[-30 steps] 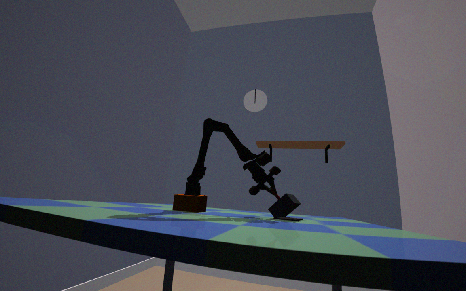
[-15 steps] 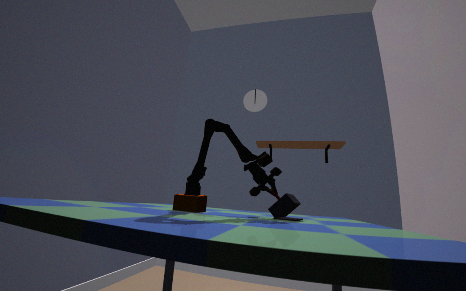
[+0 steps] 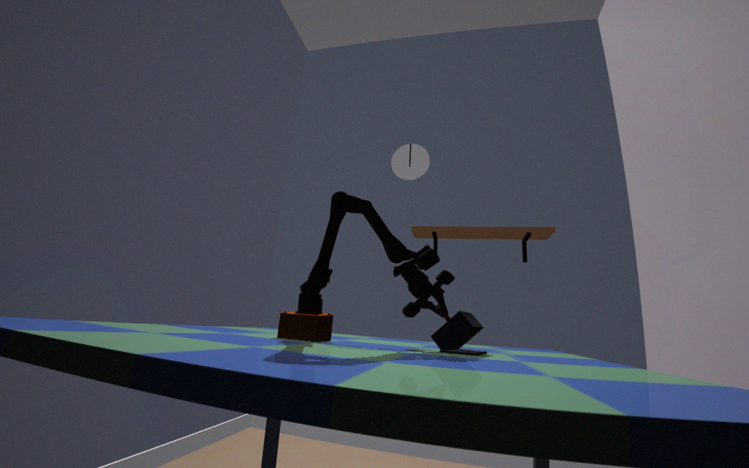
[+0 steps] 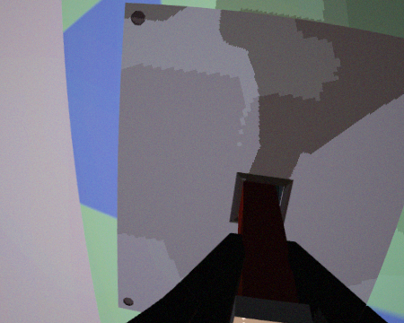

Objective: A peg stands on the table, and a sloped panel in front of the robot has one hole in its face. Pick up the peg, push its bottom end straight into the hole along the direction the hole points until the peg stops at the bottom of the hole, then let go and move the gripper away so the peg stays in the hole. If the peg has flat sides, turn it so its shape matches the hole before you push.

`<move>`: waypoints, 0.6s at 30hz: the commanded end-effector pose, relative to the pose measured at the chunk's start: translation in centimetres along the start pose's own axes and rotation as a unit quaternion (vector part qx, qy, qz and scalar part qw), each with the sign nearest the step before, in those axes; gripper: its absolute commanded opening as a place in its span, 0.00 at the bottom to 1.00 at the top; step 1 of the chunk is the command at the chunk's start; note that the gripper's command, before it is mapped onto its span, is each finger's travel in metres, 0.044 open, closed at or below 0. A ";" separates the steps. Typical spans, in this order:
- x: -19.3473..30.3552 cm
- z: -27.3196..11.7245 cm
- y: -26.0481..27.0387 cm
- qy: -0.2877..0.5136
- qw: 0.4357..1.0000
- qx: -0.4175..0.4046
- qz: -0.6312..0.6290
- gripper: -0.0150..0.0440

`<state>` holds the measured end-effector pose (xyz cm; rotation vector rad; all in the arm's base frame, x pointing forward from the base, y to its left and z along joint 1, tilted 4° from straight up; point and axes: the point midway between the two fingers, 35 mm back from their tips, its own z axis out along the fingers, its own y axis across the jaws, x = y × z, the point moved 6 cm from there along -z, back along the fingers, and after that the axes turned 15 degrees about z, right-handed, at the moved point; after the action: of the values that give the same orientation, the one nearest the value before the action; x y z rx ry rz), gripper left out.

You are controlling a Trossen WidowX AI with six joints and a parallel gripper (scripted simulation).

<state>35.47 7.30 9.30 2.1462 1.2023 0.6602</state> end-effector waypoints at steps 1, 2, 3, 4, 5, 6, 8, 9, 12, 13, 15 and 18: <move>0.1 0.3 -0.1 0.001 1.000 0.002 -0.002 0.25; 0.1 0.4 -0.1 0.001 1.000 0.002 -0.002 0.25; 0.1 0.4 -0.1 0.001 1.000 0.002 -0.002 0.25; 0.1 0.5 -0.1 0.001 1.000 0.002 -0.002 0.25; 0.1 0.5 -0.1 0.001 1.000 0.002 -0.002 0.25; 0.1 0.6 -0.1 0.001 1.000 0.002 -0.002 0.25; 0.1 0.7 -0.1 0.001 1.000 0.002 -0.002 0.25; 0.1 0.7 -0.1 0.001 1.000 0.002 -0.002 0.25; 0.1 0.9 -0.1 0.001 1.000 0.002 -0.002 0.25; 0.1 0.9 -0.1 0.001 1.000 0.002 -0.002 0.25; 0.1 1.0 -0.1 0.001 1.000 0.002 -0.002 0.25; 0.1 1.2 -0.1 0.001 1.000 0.002 -0.002 0.25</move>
<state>36.12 7.06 8.65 2.1461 1.2027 0.6598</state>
